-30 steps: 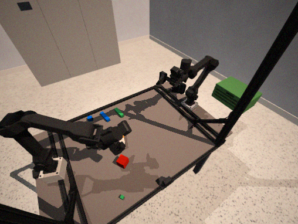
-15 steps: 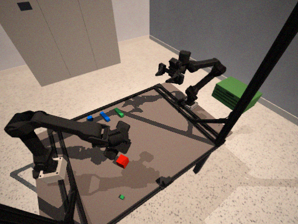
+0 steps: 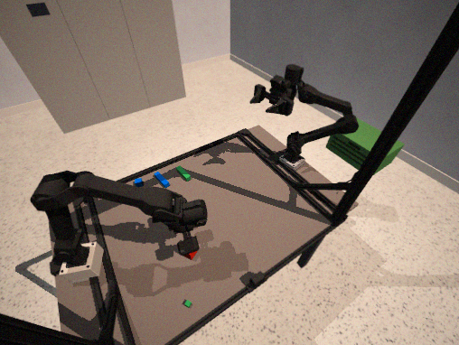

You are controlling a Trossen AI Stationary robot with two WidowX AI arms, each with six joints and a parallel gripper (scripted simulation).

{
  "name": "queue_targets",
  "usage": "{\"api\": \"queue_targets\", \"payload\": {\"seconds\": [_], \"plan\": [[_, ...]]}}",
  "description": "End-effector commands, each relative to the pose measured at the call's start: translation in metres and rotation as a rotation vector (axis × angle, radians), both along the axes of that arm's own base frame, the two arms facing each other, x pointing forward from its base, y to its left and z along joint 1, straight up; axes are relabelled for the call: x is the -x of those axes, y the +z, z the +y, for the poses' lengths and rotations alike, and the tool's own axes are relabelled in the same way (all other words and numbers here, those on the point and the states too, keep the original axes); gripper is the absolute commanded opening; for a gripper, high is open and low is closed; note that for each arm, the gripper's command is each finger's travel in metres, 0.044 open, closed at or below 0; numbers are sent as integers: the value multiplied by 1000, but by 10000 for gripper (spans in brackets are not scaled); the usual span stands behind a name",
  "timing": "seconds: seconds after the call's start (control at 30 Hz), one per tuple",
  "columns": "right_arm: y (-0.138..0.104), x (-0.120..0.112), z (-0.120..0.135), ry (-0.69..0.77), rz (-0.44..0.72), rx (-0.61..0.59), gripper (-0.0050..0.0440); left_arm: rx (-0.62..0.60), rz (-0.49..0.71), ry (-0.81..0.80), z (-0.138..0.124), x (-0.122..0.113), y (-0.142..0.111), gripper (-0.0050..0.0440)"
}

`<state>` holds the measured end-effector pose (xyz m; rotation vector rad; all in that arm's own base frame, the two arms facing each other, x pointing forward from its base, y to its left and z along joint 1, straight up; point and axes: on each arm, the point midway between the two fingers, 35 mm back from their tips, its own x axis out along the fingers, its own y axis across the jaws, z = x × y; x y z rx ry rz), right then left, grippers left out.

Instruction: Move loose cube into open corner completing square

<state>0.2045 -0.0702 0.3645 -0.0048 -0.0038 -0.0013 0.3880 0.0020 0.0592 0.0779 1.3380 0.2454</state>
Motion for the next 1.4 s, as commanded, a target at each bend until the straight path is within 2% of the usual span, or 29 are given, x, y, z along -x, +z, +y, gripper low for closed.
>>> {"api": "queue_targets", "payload": {"seconds": [0.0, 0.23, 0.47, 0.97, 1.37], "plan": [[9, 17, 7, 1, -4, 4, 400, 101, 32, 215, -3, 3, -18, 374], [14, 39, 24, 1, 1, -2, 400, 249, 83, 614, -12, 10, -36, 374], [15, 44, 31, 1, 2, -5, 400, 289, 107, 752, -15, 13, -41, 374], [16, 45, 33, 1, 2, -6, 400, 297, 113, 783, -16, 13, -48, 374], [16, 45, 33, 1, 2, -6, 400, 297, 113, 782, -16, 12, -68, 374]]}}
